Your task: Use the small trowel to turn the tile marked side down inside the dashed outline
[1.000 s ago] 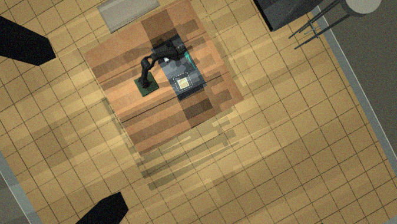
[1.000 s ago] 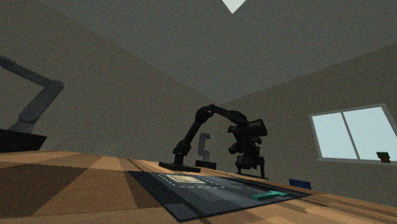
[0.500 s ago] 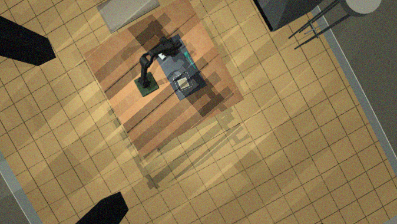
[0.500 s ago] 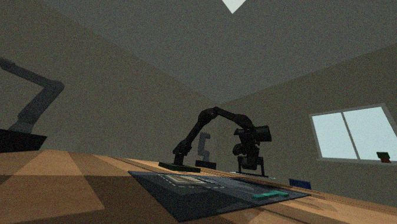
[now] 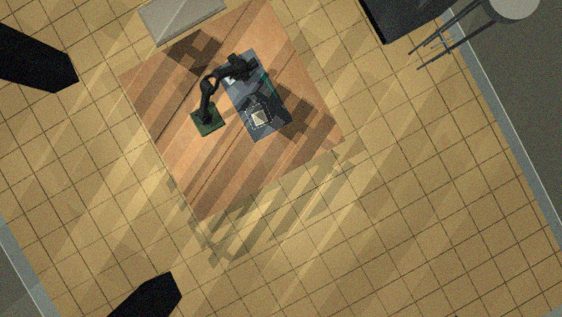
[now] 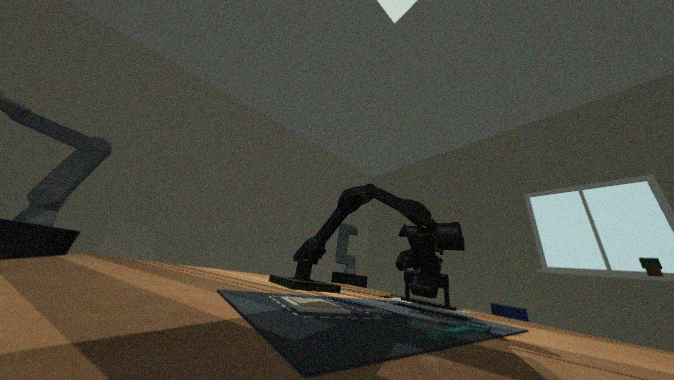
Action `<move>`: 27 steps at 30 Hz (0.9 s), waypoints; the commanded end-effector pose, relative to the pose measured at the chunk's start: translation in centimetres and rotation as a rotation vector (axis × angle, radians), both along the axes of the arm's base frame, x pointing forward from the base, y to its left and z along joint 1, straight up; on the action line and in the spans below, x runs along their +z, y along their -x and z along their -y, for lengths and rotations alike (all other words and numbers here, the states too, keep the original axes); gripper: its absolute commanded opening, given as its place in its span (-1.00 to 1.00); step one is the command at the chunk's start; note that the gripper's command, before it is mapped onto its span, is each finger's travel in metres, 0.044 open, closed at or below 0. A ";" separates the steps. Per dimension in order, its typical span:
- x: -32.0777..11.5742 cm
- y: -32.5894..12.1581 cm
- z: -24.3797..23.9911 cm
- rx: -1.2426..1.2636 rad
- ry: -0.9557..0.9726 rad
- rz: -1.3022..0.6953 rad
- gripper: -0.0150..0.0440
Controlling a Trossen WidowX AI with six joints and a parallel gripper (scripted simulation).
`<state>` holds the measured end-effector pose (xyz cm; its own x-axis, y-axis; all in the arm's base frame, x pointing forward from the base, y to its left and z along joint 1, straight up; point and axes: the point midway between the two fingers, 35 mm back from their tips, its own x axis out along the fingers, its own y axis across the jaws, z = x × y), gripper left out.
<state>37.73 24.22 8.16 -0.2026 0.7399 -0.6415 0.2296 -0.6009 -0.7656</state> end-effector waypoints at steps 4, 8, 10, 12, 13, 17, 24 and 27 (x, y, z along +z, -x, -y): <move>-1.1 0.0 -0.2 0.006 0.004 -0.011 -0.49; -1.2 0.0 -0.2 0.007 0.005 -0.012 -0.31; -1.2 0.0 -0.2 0.007 0.005 -0.012 -0.14; -1.2 0.0 -0.2 0.007 0.005 -0.012 0.04; -1.2 0.0 -0.2 0.007 0.005 -0.012 0.13; -1.2 0.0 -0.2 0.007 0.005 -0.012 0.49; -1.2 0.0 -0.2 0.007 0.005 -0.012 0.53; -1.0 0.1 -0.1 0.003 0.010 -0.014 0.53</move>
